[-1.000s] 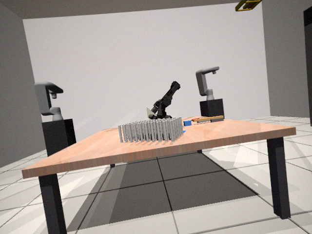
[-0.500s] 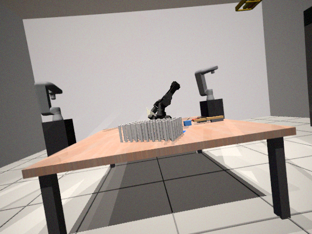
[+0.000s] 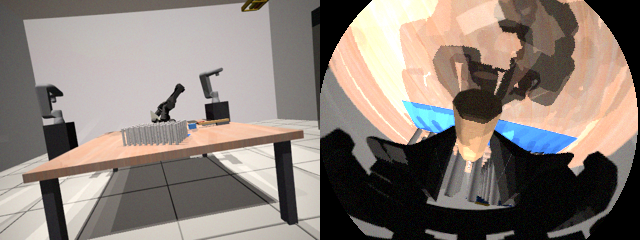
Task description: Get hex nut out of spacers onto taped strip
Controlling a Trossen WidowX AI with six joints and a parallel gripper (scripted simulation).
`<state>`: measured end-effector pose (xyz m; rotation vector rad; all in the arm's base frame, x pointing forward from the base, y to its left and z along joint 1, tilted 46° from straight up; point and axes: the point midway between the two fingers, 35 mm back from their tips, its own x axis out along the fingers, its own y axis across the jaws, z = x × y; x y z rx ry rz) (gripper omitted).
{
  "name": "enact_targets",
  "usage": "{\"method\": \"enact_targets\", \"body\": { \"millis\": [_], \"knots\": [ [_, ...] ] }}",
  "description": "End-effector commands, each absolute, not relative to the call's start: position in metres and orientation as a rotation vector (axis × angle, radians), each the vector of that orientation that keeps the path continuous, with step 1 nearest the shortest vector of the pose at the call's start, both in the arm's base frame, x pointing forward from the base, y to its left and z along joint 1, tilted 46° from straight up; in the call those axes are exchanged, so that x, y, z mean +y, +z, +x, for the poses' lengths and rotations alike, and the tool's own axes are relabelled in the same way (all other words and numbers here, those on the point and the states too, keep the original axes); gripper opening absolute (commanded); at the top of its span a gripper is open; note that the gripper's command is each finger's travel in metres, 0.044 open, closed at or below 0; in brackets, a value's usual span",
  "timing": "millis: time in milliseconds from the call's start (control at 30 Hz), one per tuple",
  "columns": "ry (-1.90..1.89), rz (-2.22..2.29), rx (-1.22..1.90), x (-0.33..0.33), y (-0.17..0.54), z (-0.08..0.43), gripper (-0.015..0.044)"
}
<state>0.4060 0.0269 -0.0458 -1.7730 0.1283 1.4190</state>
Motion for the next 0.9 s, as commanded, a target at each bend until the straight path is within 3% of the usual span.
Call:
{"method": "enact_targets", "body": {
  "millis": [0,867],
  "knots": [
    [1.414,-1.771,0.132,0.0290,-0.0488,0.4070,0.0000],
    [1.415,-1.769,0.134,0.0373,-0.0534,0.4000,0.0000]
  ]
}}
